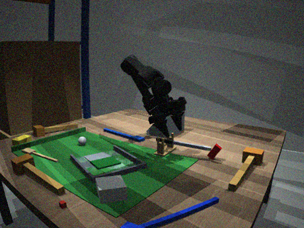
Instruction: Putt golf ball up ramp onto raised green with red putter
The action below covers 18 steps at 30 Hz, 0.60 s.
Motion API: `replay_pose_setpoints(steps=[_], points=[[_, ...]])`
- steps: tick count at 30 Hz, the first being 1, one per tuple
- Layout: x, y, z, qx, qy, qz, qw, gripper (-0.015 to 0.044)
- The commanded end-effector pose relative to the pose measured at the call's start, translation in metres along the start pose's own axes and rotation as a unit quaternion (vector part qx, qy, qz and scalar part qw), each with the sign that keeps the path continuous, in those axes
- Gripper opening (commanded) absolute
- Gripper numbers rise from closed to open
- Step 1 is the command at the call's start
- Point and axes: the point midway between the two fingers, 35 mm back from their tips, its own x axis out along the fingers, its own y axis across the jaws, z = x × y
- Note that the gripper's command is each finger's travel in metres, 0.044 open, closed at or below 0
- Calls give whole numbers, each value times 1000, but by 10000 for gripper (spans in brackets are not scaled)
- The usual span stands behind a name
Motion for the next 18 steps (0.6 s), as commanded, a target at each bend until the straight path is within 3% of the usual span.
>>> replay_pose_setpoints(steps=[1, 11, 18], points=[[20, 43, 1, -96, 83, -5, 992, 440], [22, 44, 4, -96, 83, -5, 992, 440], [44, 43, -3, -96, 83, -5, 992, 440]])
